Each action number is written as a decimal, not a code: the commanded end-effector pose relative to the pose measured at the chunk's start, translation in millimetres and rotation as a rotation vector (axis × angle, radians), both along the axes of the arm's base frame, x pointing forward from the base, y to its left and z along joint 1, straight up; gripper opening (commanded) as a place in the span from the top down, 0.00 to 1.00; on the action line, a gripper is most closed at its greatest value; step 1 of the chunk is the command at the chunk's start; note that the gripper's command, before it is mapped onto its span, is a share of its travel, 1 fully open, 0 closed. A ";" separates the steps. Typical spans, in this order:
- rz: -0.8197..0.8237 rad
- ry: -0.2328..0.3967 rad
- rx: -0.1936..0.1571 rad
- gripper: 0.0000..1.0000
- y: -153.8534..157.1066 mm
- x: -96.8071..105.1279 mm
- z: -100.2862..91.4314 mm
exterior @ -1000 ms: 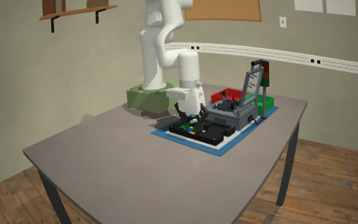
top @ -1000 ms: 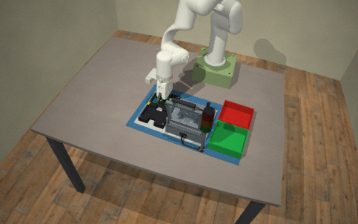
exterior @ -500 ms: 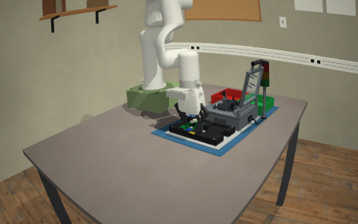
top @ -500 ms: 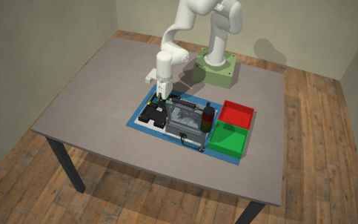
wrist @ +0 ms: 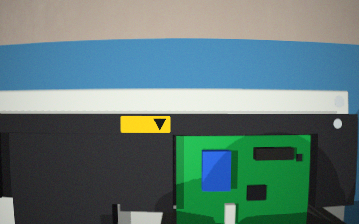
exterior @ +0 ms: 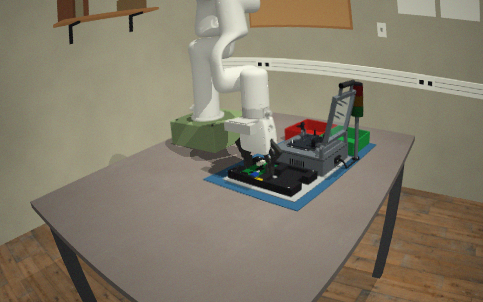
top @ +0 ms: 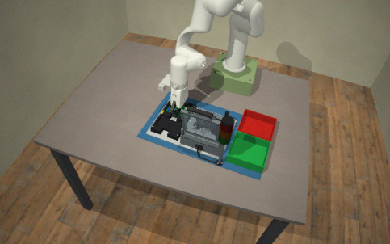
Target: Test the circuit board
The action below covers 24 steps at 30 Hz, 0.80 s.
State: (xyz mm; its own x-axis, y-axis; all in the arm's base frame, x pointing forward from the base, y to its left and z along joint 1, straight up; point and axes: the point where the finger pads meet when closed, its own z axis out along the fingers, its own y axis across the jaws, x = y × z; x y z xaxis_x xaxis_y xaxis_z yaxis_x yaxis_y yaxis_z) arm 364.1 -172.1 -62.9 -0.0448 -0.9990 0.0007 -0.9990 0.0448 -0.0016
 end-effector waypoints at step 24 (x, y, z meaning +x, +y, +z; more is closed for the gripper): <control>0.000 -0.004 -0.002 0.21 -0.8 1.5 28.8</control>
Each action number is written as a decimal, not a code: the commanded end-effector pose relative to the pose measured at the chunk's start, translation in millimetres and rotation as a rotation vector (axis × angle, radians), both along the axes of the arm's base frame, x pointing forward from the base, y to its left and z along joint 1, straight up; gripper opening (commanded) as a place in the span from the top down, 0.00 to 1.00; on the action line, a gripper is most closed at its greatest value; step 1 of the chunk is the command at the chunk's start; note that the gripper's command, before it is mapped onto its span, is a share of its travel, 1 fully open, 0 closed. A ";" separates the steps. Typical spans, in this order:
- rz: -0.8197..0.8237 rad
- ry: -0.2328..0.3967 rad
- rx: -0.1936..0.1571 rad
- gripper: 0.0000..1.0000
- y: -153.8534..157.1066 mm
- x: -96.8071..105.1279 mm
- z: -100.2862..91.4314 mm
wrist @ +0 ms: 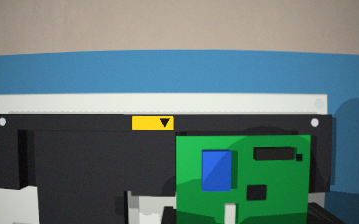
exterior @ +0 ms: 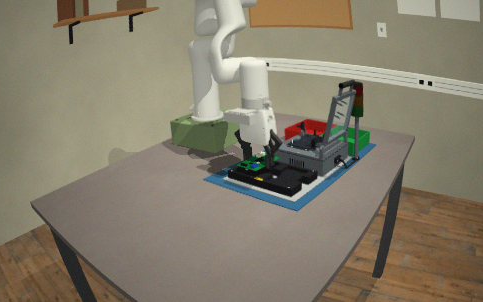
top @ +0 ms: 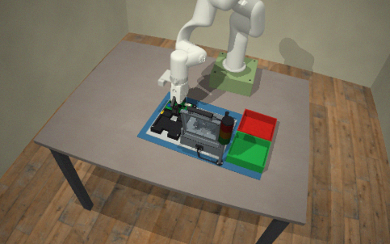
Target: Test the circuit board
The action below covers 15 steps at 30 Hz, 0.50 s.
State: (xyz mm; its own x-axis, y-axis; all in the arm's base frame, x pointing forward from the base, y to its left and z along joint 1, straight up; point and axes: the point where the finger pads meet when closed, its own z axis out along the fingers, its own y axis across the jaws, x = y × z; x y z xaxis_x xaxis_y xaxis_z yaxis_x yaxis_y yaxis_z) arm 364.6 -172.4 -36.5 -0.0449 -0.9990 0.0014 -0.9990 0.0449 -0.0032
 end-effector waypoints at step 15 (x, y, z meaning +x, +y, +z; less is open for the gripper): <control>0.000 -0.003 -0.001 0.21 -0.5 1.0 11.6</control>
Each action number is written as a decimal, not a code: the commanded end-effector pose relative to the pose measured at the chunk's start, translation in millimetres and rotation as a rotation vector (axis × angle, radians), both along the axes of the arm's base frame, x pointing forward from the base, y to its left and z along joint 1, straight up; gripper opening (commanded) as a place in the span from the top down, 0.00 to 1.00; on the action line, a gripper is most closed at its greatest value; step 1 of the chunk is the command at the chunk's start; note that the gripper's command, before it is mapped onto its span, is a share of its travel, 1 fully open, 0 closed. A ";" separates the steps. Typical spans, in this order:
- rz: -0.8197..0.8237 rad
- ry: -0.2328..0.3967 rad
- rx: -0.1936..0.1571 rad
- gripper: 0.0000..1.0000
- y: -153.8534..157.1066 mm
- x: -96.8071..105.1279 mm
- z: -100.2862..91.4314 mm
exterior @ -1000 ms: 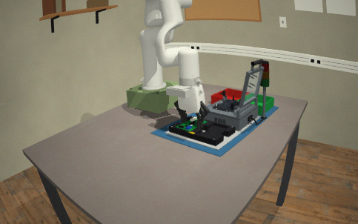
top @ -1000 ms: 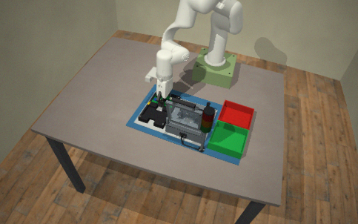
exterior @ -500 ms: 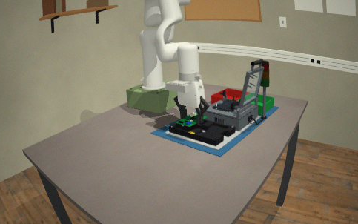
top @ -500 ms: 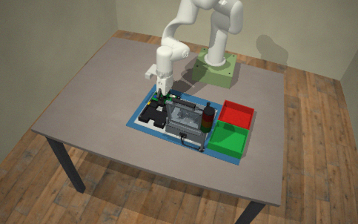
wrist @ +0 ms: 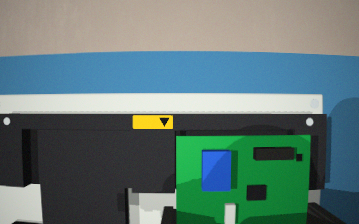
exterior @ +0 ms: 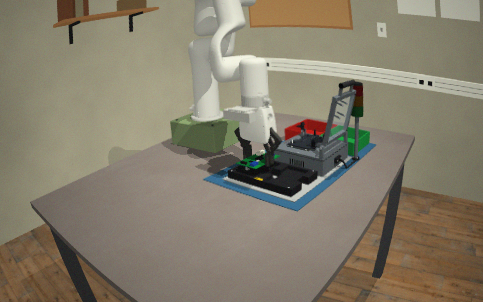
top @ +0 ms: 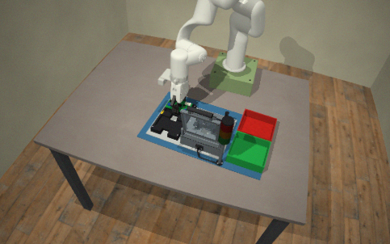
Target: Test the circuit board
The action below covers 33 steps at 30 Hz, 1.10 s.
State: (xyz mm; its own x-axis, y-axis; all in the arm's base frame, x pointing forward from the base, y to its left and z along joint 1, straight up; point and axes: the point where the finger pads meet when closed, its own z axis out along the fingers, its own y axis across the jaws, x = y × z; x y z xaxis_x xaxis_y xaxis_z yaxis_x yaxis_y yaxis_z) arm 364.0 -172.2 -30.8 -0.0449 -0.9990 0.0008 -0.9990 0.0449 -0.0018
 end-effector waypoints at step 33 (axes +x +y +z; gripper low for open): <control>0.000 -0.004 -0.002 0.21 -0.7 1.1 68.4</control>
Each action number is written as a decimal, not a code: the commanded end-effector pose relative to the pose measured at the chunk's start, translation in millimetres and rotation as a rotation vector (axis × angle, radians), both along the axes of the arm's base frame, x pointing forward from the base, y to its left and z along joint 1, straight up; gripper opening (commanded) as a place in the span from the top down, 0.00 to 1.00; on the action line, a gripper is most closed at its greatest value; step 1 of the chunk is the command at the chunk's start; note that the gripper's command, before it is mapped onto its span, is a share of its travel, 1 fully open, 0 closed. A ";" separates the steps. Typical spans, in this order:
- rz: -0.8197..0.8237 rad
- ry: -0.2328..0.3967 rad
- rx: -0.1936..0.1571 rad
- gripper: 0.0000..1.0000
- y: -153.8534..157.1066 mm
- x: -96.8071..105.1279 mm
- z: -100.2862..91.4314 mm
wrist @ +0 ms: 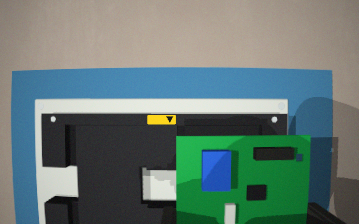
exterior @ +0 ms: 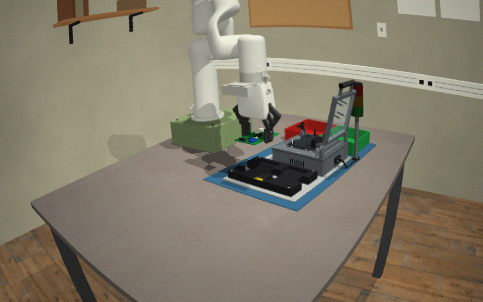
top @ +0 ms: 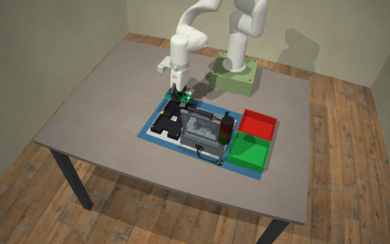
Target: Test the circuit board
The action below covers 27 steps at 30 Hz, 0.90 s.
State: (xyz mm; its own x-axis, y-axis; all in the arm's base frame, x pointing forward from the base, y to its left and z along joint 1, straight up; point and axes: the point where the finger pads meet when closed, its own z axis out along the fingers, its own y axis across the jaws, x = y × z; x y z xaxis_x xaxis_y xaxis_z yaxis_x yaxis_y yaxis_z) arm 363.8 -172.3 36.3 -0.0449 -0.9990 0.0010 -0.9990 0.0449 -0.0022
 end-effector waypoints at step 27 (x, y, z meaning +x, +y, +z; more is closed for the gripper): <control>0.000 -0.004 -0.001 0.21 47.3 20.4 5.1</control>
State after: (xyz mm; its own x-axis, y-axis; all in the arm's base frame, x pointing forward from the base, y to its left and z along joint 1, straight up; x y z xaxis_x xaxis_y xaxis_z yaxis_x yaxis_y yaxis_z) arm 377.6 -137.4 39.2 -0.0447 -0.9990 0.0009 -0.9990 0.0447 -0.0028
